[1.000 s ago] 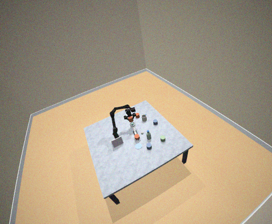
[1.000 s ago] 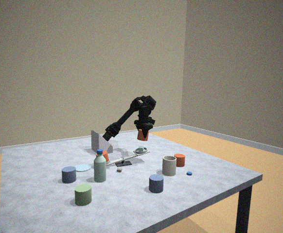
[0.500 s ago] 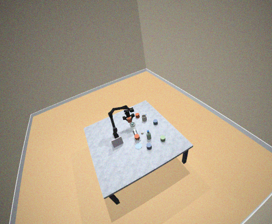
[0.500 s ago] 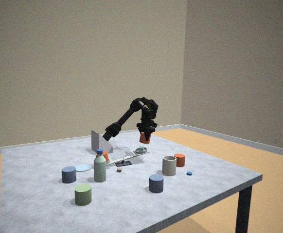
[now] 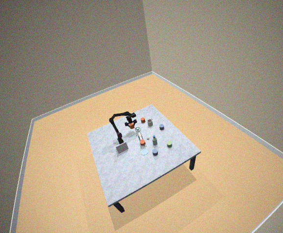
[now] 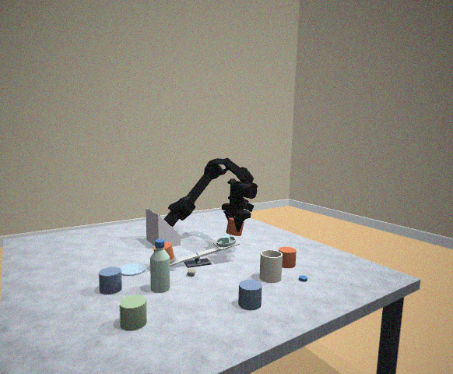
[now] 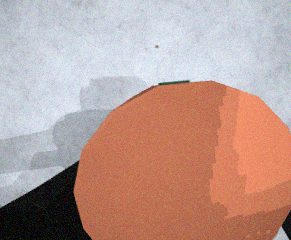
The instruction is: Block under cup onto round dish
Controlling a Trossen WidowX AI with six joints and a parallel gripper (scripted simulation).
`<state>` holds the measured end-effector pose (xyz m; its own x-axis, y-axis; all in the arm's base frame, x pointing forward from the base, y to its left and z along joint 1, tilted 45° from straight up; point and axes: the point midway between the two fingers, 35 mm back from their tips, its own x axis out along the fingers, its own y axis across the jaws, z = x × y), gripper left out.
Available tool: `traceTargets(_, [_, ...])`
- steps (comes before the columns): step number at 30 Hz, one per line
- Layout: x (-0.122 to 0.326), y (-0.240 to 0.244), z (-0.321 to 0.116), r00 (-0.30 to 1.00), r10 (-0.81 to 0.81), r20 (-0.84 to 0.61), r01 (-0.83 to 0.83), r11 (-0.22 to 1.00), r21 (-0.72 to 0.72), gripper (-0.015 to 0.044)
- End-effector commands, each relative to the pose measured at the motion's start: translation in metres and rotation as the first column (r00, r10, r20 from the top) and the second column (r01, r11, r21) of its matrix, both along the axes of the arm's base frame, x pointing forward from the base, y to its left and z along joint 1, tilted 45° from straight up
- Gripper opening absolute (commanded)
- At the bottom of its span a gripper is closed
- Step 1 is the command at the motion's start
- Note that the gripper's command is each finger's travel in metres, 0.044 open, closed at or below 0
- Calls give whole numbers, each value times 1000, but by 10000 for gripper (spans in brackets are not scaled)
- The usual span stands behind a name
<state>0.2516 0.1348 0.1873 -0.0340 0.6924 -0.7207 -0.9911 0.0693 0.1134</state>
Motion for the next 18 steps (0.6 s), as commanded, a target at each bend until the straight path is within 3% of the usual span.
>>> traceTargets(1, [-14,12,2,1000,-2,8,2,1000,8,0])
traceTargets(9, [-40,33,1,1000,6,8,-6,1000,26,0])
traceTargets(18, [-41,47,-12,1000,6,8,-7,1000,26,0])
